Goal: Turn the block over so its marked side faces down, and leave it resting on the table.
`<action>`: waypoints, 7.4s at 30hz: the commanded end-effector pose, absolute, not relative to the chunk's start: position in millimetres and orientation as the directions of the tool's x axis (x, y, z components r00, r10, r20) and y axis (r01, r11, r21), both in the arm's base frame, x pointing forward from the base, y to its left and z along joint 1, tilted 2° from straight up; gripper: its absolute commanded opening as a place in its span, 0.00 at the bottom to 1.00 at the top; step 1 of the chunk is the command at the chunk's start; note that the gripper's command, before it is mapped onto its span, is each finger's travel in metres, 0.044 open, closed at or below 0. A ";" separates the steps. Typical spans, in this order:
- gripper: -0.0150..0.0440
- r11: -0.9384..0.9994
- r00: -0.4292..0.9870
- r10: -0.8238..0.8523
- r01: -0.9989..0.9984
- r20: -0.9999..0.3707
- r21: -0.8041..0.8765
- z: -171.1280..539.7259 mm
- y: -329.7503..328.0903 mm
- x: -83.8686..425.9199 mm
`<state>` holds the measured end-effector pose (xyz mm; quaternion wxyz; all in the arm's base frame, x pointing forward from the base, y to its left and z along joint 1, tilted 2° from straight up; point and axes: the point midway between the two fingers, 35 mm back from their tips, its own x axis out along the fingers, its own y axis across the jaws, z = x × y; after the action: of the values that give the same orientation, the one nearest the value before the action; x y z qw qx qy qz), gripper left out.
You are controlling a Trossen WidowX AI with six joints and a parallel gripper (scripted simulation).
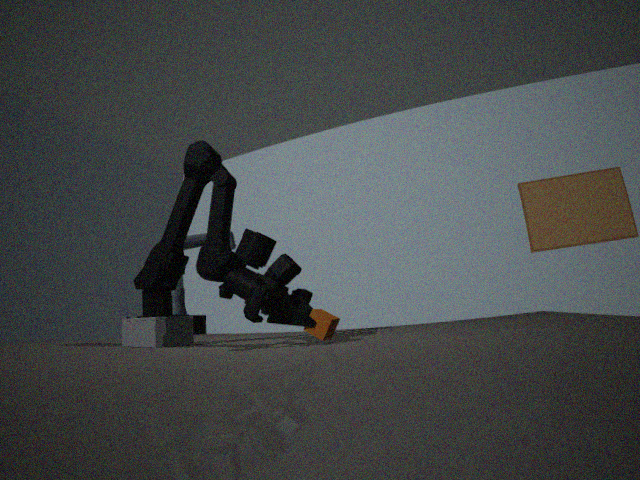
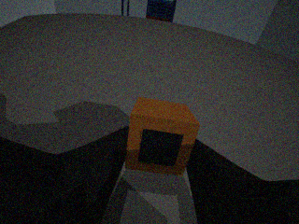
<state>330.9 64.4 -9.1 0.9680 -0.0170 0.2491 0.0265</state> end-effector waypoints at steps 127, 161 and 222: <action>1.00 0.998 0.019 -0.022 -0.057 -1.000 -0.023 60.9 67.0 350.6; 1.00 0.998 0.018 -0.022 -0.058 -1.000 -0.023 1.3 65.4 350.9; 0.25 0.998 0.348 -0.003 -0.061 -0.937 -0.026 20.0 66.8 351.7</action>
<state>352.7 66.7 19.9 0.8066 -0.0271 0.5902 0.0176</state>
